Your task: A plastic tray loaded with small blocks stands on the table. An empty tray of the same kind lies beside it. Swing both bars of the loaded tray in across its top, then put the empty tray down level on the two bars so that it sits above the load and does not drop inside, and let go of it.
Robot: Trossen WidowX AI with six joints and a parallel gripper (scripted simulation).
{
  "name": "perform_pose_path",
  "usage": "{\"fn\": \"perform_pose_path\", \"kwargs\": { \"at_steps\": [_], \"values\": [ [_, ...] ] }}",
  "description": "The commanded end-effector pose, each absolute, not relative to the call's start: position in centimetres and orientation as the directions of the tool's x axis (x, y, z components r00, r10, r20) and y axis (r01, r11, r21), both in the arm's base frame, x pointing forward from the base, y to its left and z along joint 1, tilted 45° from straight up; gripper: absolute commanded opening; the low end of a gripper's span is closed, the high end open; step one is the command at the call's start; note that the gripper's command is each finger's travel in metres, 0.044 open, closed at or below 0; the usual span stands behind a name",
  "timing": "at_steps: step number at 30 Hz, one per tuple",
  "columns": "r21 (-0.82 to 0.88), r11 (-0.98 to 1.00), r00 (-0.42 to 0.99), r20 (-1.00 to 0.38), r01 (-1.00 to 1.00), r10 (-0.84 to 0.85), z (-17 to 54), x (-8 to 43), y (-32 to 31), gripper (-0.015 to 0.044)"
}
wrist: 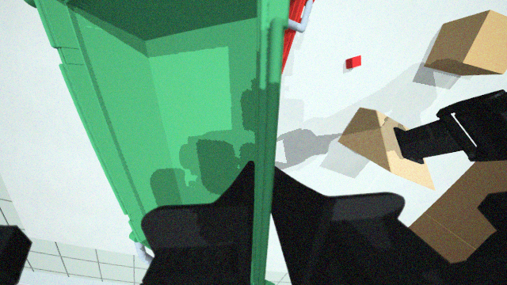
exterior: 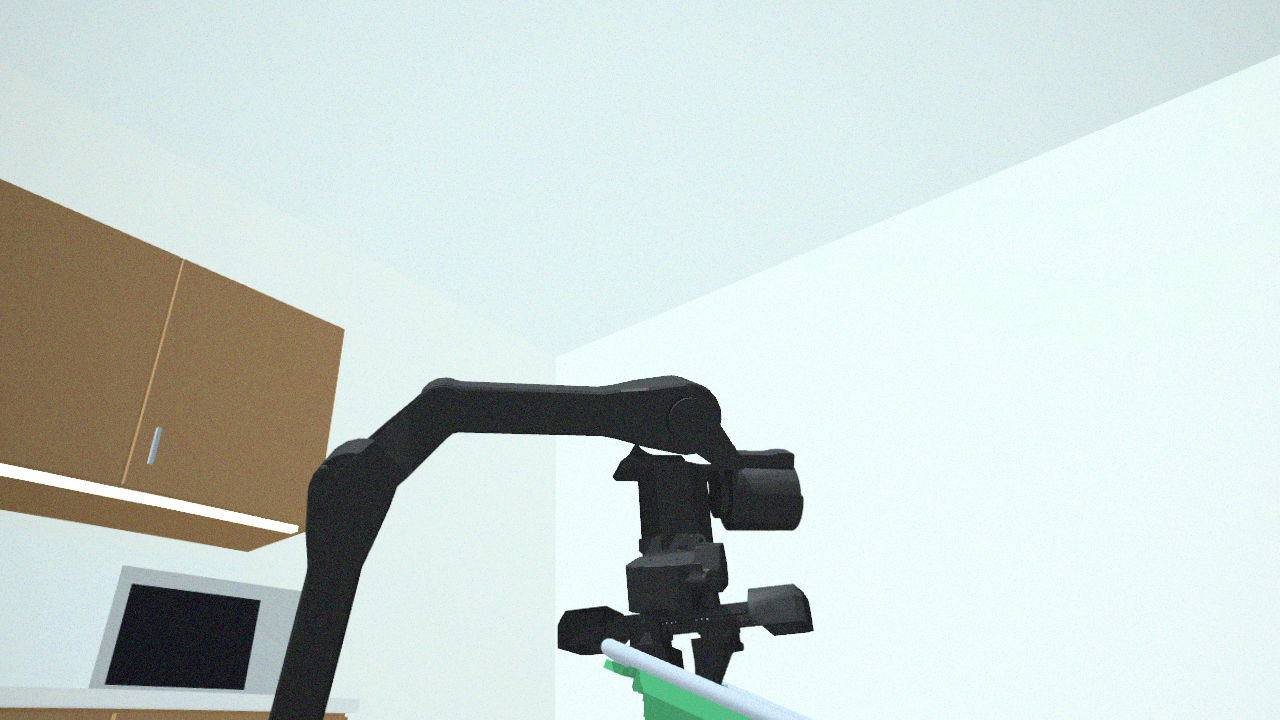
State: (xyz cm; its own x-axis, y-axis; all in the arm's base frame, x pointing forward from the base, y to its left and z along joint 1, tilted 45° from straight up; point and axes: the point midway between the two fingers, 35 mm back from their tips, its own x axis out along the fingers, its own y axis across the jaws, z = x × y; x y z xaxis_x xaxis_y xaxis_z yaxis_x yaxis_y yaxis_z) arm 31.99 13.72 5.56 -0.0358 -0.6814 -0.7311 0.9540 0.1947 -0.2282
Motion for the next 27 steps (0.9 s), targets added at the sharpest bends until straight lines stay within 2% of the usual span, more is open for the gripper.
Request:
{"fn": "perform_pose_path", "kwargs": {
  "at_steps": [1,10,27],
  "values": [
    [-0.168,0.169,-0.008,-0.73,0.971,-0.683,7.2,32.6,12.5,0.0],
    [-0.086,0.066,-0.014,-0.708,0.994,-0.706,9.6,33.6,8.2,0.0],
    [-0.084,0.064,-0.014,-0.708,0.994,-0.706,9.7,33.6,8.1,0.0]
  ]
}}
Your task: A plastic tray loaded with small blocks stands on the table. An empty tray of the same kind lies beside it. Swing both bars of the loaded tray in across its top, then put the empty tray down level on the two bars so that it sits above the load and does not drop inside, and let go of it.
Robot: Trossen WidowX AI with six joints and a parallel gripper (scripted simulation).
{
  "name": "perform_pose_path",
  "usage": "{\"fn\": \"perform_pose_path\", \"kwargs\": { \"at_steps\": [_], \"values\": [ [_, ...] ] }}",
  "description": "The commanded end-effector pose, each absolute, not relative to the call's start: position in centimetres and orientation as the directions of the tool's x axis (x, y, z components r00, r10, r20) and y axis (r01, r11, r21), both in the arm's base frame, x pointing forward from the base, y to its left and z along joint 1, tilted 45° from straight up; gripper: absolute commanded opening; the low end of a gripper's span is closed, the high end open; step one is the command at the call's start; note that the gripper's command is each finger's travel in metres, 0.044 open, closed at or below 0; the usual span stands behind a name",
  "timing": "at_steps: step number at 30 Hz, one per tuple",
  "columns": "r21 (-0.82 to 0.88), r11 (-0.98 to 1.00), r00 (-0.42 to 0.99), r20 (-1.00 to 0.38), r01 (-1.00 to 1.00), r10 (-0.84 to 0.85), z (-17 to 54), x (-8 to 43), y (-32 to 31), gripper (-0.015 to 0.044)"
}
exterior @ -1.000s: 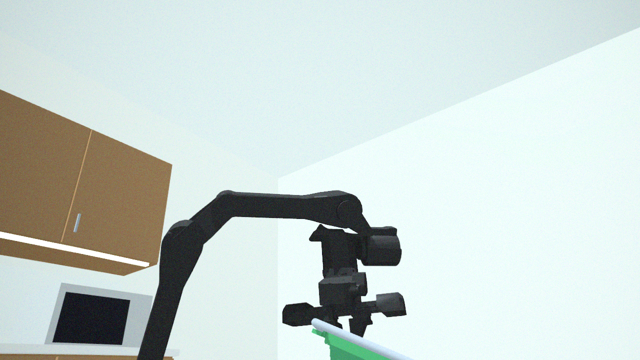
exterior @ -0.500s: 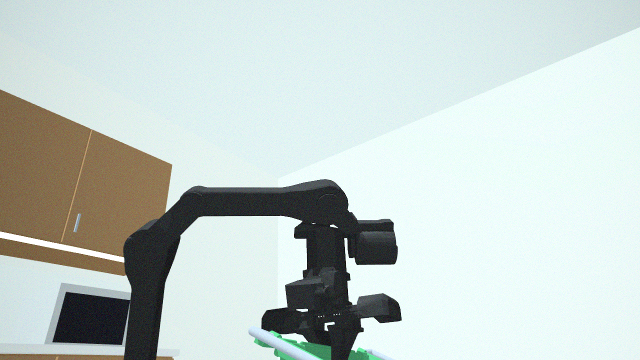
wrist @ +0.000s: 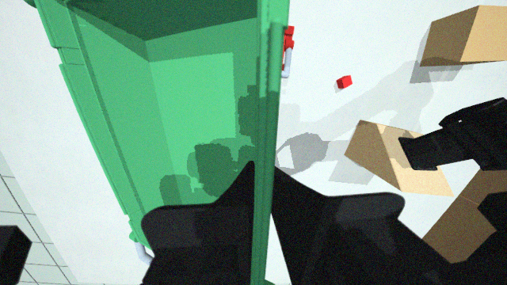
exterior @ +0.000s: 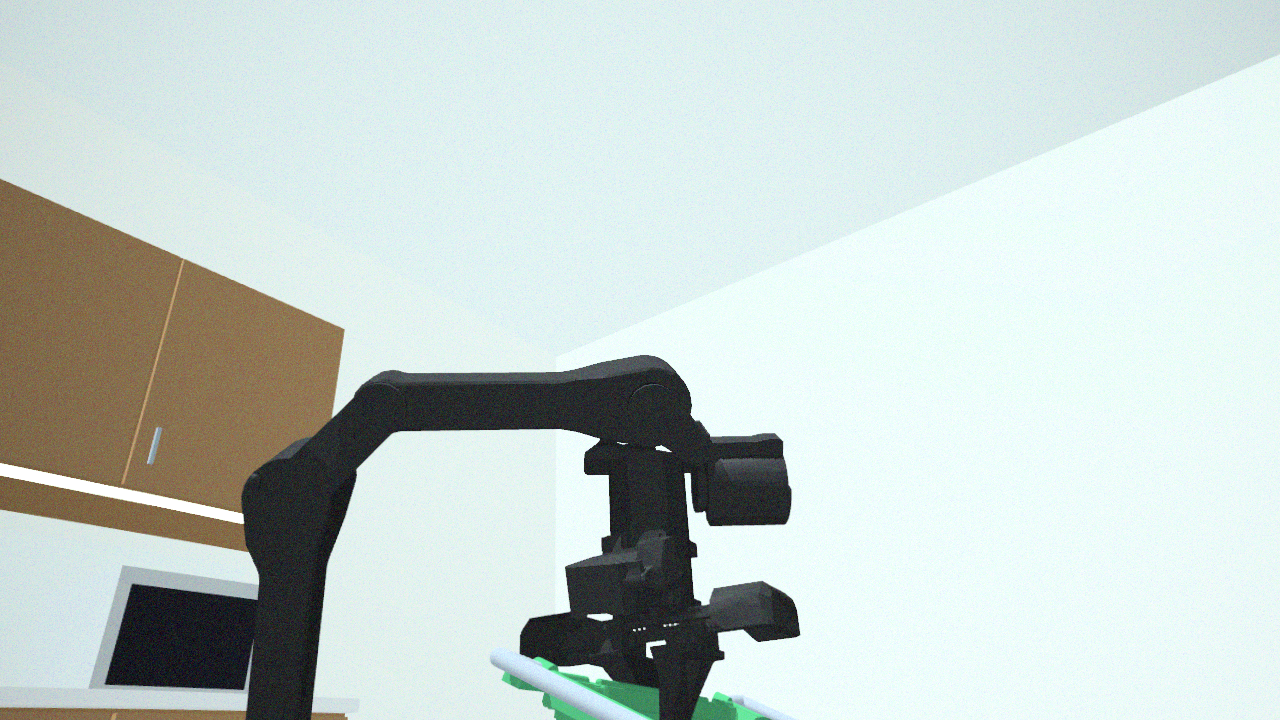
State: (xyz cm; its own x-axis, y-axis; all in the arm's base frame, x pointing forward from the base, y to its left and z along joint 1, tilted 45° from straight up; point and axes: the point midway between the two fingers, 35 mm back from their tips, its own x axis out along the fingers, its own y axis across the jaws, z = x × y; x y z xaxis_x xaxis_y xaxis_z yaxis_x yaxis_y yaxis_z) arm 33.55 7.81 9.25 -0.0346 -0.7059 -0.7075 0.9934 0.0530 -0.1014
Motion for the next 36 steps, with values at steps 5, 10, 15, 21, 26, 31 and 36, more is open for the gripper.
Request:
{"fn": "perform_pose_path", "kwargs": {
  "at_steps": [5,10,15,21,26,31,36],
  "values": [
    [-0.084,0.064,-0.014,-0.708,0.994,-0.706,9.68,33.57,8.13,0.0],
    [-0.084,0.064,-0.014,-0.708,0.994,-0.706,9.68,33.57,8.13,0.0],
    [-0.084,0.064,-0.014,-0.708,0.994,-0.706,9.72,33.56,8.09,0.0],
    [-0.082,0.066,-0.012,-0.708,0.994,-0.706,10.22,33.5,7.59,0.0],
    [-0.082,0.066,-0.012,-0.708,0.994,-0.706,10.16,33.48,7.67,0.0],
    [-0.082,0.065,-0.012,-0.708,0.994,-0.706,10.15,33.46,7.64,0.0],
    [-0.08,0.06,-0.015,-0.708,0.995,-0.706,9.77,33.48,7.28,0.0]
  ]
}}
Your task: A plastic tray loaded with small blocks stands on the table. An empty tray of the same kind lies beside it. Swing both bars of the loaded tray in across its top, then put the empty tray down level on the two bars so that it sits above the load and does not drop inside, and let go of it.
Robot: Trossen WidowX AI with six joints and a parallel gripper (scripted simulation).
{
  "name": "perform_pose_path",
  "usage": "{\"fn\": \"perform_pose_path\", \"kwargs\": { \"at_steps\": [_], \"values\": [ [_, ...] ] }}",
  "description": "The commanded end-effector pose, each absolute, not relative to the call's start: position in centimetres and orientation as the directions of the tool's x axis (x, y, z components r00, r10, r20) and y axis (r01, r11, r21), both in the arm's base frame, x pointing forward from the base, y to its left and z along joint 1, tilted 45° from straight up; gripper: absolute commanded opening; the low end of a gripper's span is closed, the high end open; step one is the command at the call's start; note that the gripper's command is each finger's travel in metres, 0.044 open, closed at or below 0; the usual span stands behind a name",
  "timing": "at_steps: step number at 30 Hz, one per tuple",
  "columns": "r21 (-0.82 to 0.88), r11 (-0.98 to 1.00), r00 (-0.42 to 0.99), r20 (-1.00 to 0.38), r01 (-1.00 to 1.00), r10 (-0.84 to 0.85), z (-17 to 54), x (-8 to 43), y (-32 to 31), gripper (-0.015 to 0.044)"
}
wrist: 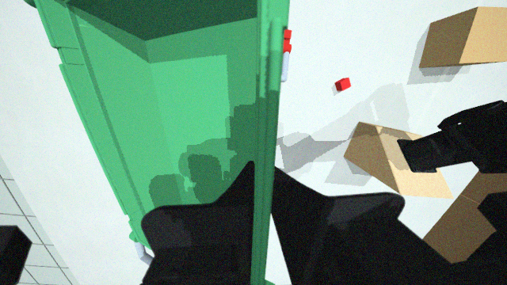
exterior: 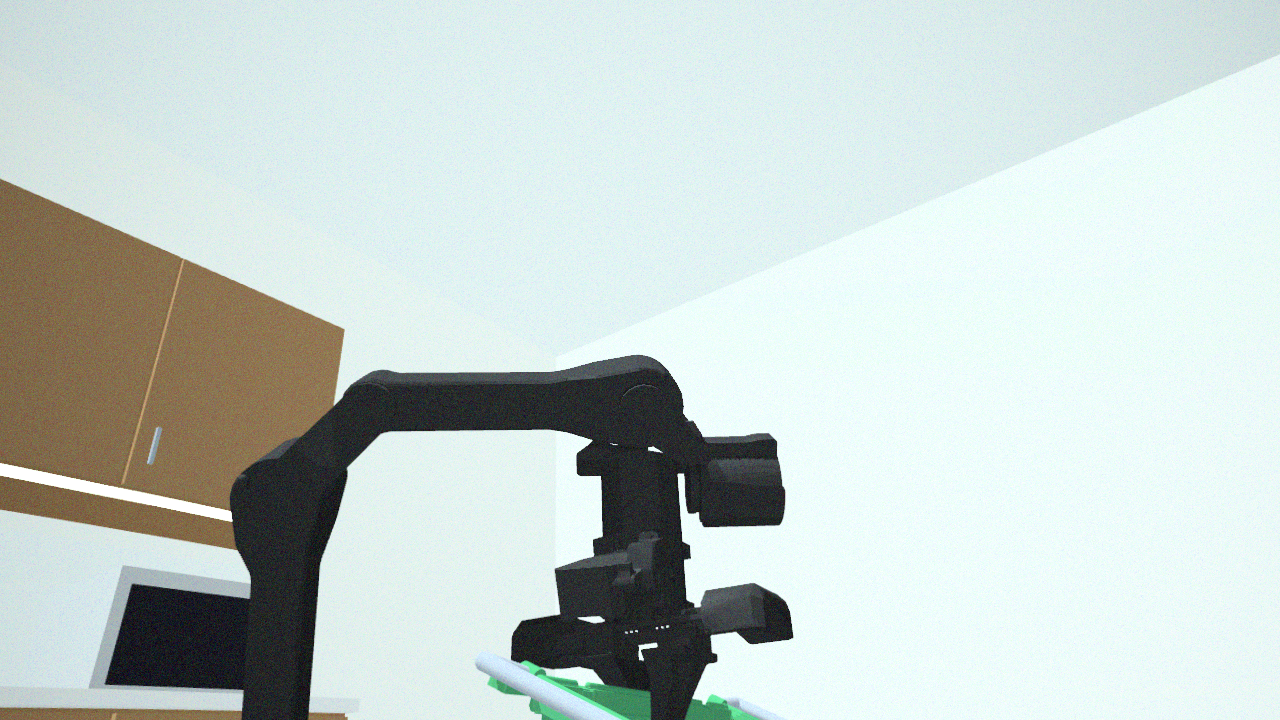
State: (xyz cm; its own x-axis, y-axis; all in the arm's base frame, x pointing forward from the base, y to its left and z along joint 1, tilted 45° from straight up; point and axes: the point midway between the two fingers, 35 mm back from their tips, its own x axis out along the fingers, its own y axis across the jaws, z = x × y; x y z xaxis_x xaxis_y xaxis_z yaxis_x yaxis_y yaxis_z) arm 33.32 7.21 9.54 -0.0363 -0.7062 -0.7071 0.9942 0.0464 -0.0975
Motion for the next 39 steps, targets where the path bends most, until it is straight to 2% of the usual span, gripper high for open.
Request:
{"fn": "perform_pose_path", "kwargs": {
  "at_steps": [1,39],
  "values": [
    [-0.079,0.058,-0.016,-0.708,0.995,-0.706,9.6,33.5,7.2,0.0],
    [-0.059,0.004,-0.039,-0.709,0.998,-0.704,6.2,32.4,4.0,0.0]
  ]
}}
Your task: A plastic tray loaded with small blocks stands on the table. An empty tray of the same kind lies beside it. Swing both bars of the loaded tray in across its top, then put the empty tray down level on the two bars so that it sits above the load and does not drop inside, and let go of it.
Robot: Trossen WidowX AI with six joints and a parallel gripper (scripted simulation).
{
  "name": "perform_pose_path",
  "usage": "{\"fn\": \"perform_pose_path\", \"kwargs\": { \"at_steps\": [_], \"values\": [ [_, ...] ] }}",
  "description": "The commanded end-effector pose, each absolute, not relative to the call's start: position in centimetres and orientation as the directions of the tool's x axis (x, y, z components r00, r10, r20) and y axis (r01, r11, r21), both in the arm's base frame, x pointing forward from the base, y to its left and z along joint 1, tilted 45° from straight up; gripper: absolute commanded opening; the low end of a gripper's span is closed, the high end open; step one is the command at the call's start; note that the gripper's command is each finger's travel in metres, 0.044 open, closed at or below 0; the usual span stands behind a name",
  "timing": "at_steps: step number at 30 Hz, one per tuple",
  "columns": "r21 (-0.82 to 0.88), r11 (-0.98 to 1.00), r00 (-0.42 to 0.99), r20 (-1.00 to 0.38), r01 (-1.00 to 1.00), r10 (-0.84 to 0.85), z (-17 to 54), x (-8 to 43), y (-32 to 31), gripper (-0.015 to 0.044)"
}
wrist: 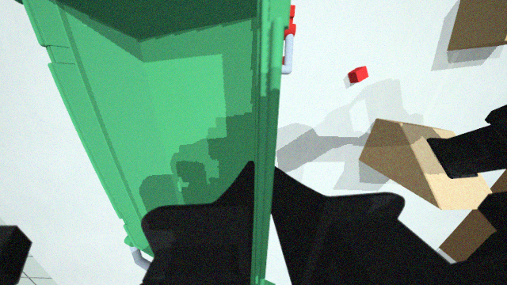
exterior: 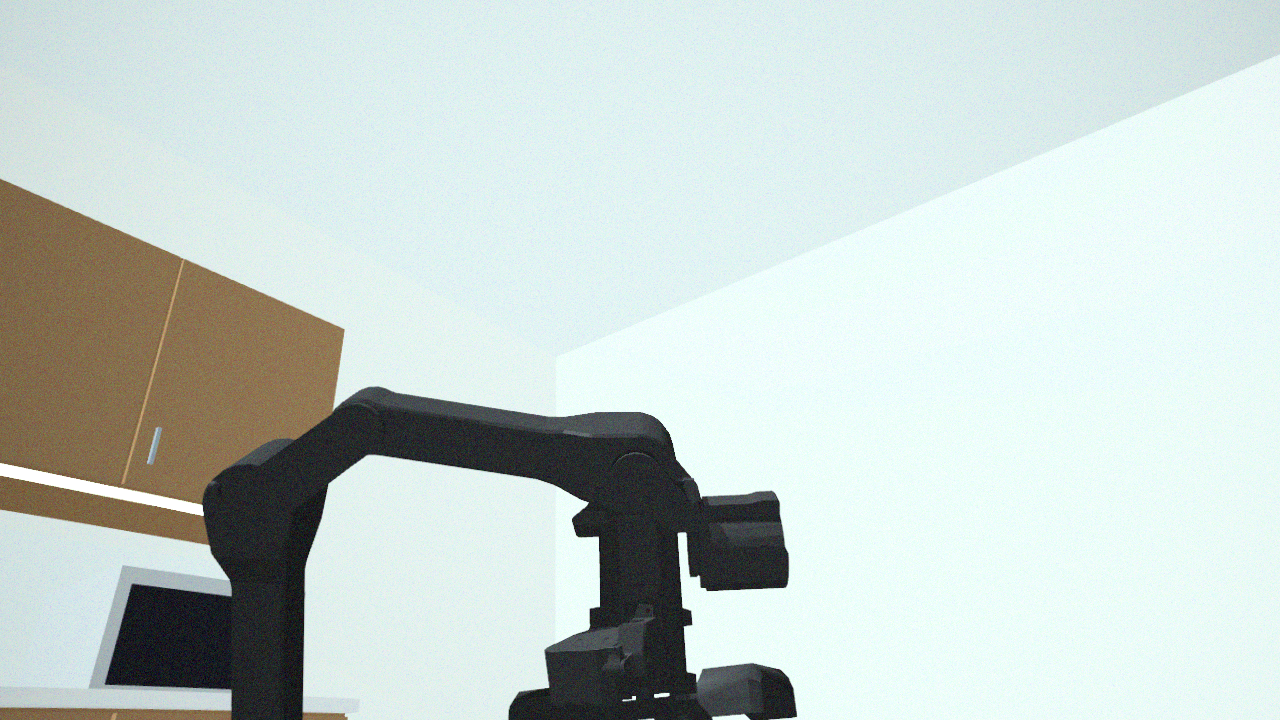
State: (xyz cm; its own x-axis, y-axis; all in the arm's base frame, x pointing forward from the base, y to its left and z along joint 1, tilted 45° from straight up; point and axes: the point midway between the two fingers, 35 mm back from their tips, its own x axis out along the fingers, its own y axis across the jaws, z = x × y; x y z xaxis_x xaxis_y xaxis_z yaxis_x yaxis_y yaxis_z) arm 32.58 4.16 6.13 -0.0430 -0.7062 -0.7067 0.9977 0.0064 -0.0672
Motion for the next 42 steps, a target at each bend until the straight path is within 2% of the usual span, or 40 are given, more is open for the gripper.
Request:
{"fn": "perform_pose_path", "kwargs": {
  "at_steps": [1,42],
  "values": [
    [-0.059,0.003,-0.039,-0.709,0.998,-0.704,6.1,32.4,3.9,0.0],
    [-0.058,0.001,-0.041,-0.708,0.998,-0.705,4.6,31.0,2.6,0.0]
  ]
}}
